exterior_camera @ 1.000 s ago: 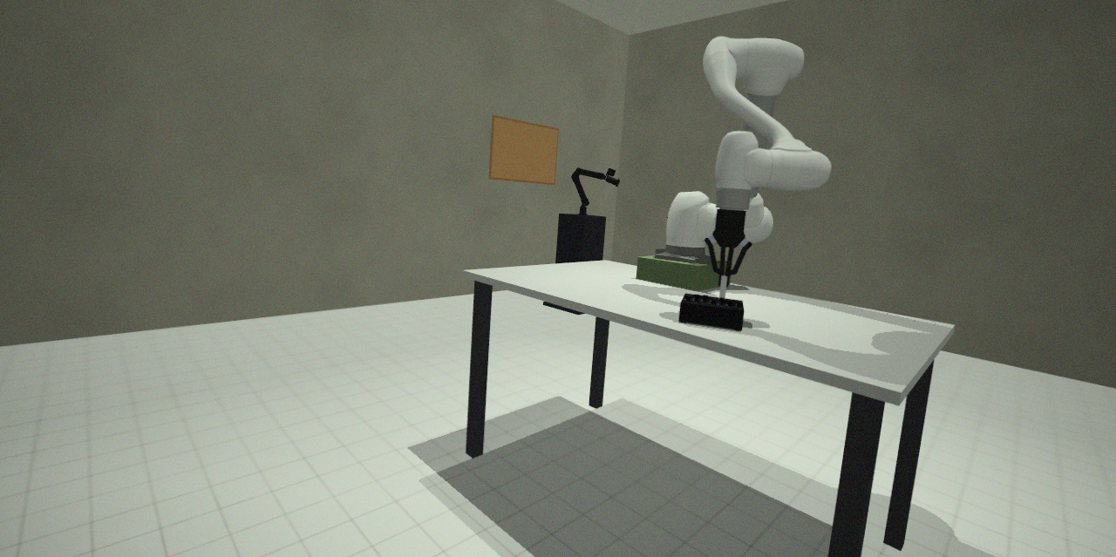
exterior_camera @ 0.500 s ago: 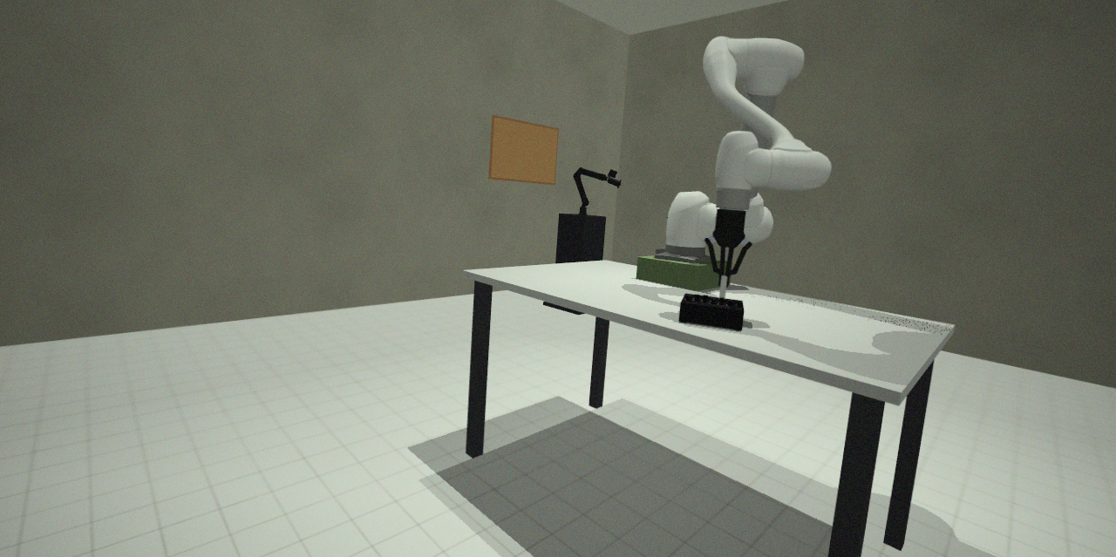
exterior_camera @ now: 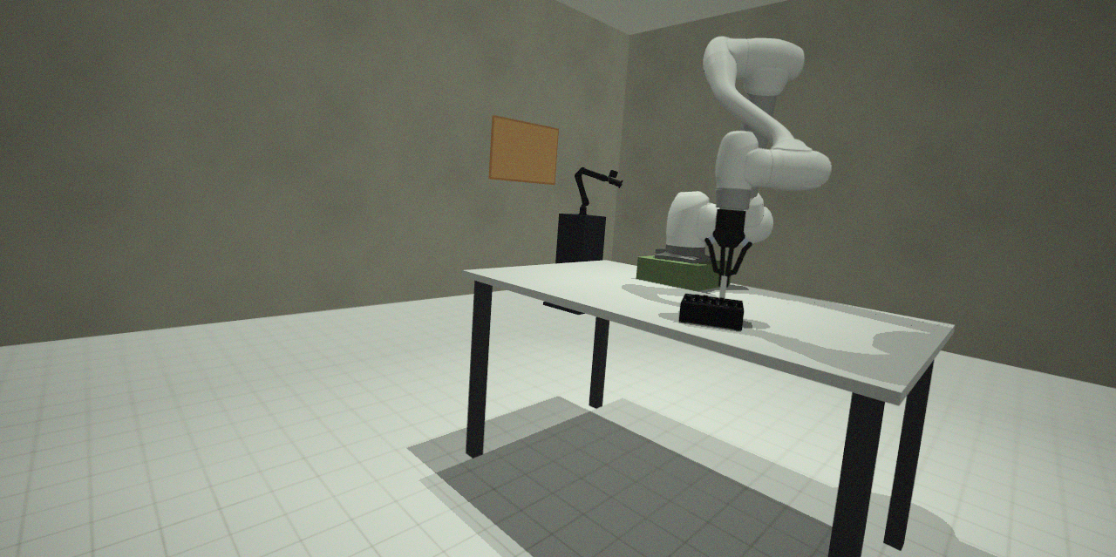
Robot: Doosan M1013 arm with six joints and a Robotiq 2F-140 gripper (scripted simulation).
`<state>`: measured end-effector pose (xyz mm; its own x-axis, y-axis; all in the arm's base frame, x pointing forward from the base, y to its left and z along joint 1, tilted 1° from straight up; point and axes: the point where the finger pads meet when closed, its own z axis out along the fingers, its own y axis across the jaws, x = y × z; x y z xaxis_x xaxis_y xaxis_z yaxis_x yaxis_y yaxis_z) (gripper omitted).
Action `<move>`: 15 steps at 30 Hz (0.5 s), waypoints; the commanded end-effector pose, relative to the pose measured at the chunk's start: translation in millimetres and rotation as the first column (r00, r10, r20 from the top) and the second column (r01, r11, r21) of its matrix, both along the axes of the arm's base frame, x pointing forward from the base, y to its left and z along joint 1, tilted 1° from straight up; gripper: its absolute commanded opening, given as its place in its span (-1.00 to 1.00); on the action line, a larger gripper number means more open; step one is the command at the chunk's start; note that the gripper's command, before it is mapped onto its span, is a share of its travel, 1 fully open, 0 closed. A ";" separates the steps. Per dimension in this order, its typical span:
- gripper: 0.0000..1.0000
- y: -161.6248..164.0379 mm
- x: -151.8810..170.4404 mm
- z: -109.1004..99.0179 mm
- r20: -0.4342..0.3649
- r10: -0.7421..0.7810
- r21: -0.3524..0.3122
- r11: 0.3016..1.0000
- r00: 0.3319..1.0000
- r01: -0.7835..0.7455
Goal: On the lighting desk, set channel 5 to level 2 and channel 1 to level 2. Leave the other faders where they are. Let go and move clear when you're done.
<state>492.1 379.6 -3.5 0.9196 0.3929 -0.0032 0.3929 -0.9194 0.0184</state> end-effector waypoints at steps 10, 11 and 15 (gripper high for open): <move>-0.80 1.4 3.2 0.1 0.000 0.000 0.000 1.000 1.000 0.000; -0.80 1.6 3.6 0.1 0.000 0.000 0.000 1.000 1.000 0.000; -0.80 2.4 5.4 0.1 0.000 0.000 0.000 1.000 1.000 0.000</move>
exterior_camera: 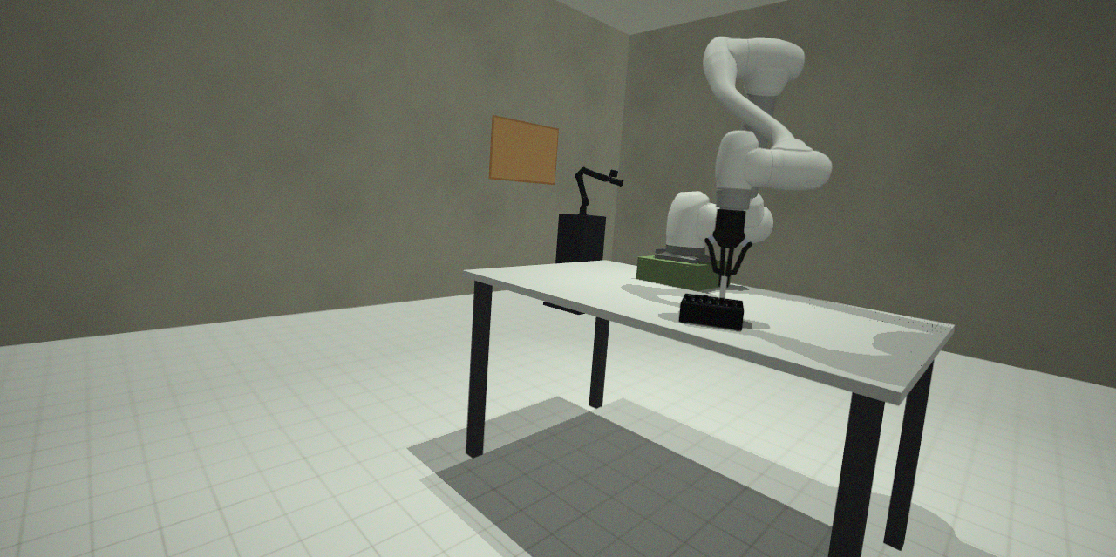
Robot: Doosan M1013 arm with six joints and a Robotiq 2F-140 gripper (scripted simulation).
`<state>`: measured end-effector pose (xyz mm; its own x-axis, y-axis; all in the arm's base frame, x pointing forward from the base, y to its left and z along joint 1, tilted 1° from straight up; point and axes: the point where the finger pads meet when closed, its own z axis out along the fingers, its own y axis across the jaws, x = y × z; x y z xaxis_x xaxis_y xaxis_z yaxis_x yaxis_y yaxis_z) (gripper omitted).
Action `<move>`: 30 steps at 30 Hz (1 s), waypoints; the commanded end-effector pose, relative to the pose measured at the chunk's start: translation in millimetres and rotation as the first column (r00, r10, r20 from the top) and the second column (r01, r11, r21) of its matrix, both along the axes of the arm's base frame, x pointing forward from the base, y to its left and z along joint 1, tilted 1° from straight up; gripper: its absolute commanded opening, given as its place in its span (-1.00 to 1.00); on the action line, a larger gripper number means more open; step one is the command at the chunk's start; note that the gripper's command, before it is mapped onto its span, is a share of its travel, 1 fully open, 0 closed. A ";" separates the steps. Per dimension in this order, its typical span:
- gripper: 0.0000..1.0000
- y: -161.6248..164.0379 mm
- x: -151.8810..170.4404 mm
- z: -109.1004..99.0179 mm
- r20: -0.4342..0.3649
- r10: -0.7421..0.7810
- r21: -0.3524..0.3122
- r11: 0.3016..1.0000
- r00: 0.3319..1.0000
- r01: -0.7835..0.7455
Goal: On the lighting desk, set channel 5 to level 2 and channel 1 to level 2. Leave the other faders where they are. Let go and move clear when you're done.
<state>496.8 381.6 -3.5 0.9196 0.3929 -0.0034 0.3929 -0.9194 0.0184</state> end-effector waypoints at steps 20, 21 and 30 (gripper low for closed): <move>-0.80 4.5 10.5 0.1 0.000 0.000 0.000 1.000 1.000 0.000; -0.80 4.8 11.0 0.1 0.000 0.000 0.000 1.000 1.000 0.000; -0.80 6.4 15.0 0.1 0.000 0.000 0.000 1.000 1.000 0.000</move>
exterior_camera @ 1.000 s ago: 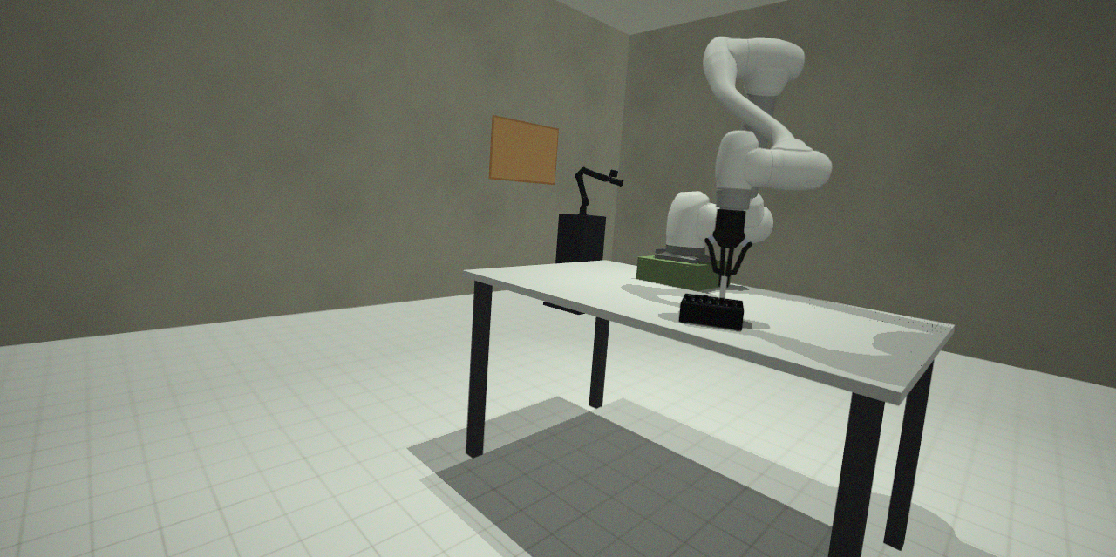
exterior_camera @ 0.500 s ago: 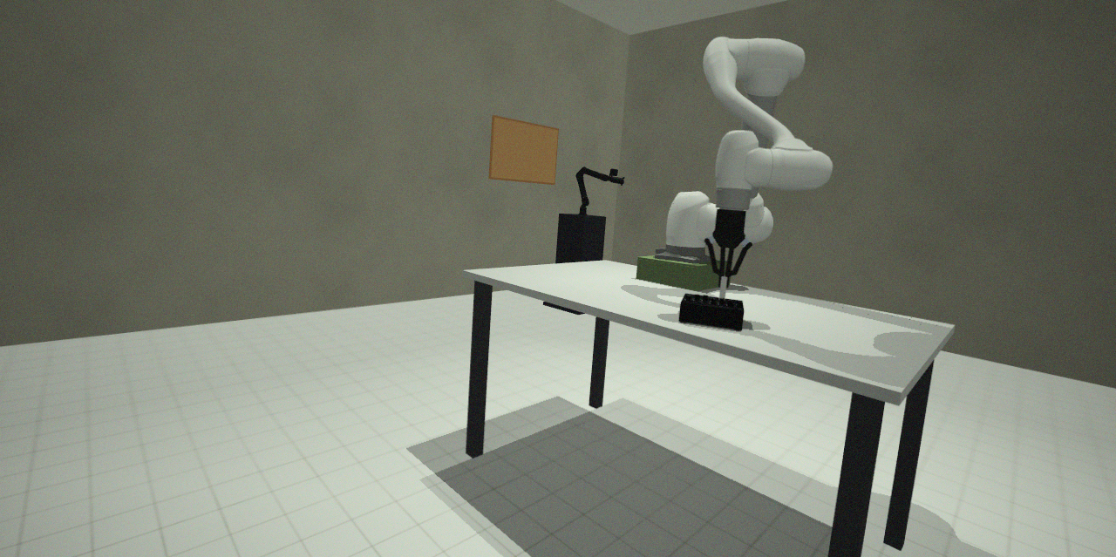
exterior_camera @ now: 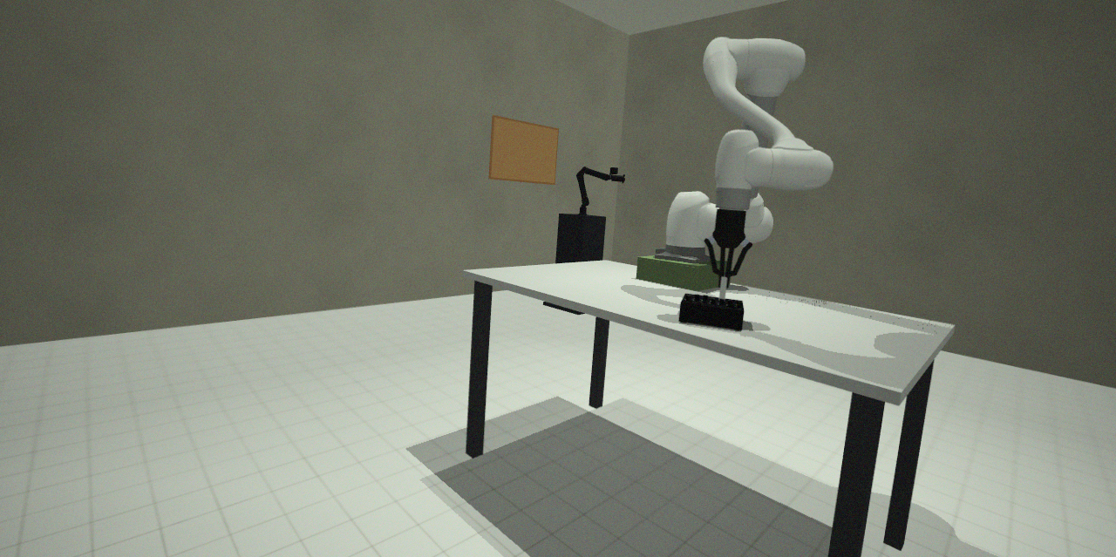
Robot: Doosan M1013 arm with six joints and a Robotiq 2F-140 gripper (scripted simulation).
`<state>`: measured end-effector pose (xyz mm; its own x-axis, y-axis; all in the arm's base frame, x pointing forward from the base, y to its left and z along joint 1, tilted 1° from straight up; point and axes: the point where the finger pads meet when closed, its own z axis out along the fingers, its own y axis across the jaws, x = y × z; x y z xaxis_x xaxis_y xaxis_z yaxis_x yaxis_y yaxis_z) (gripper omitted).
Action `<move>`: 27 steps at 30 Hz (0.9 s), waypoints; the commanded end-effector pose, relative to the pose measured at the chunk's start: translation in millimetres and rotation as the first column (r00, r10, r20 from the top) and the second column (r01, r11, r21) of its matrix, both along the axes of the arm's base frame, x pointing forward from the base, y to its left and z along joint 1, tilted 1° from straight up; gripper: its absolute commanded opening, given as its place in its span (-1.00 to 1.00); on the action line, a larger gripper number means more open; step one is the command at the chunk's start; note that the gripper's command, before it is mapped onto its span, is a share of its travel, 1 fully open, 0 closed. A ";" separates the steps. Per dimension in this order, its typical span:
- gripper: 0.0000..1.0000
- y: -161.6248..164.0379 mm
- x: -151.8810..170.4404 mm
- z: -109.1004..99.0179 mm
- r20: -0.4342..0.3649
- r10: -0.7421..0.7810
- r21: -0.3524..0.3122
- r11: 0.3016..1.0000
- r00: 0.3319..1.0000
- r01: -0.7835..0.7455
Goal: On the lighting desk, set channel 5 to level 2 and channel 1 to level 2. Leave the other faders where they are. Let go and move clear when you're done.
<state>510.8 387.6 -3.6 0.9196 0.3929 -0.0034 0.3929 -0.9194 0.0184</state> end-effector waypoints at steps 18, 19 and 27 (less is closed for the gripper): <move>-0.80 3.6 8.4 0.1 0.000 0.000 0.000 1.000 1.000 0.000; -0.80 3.8 8.8 0.1 0.000 0.000 0.000 1.000 1.000 0.000; -0.80 4.6 10.6 0.1 0.000 0.000 0.000 1.000 1.000 0.000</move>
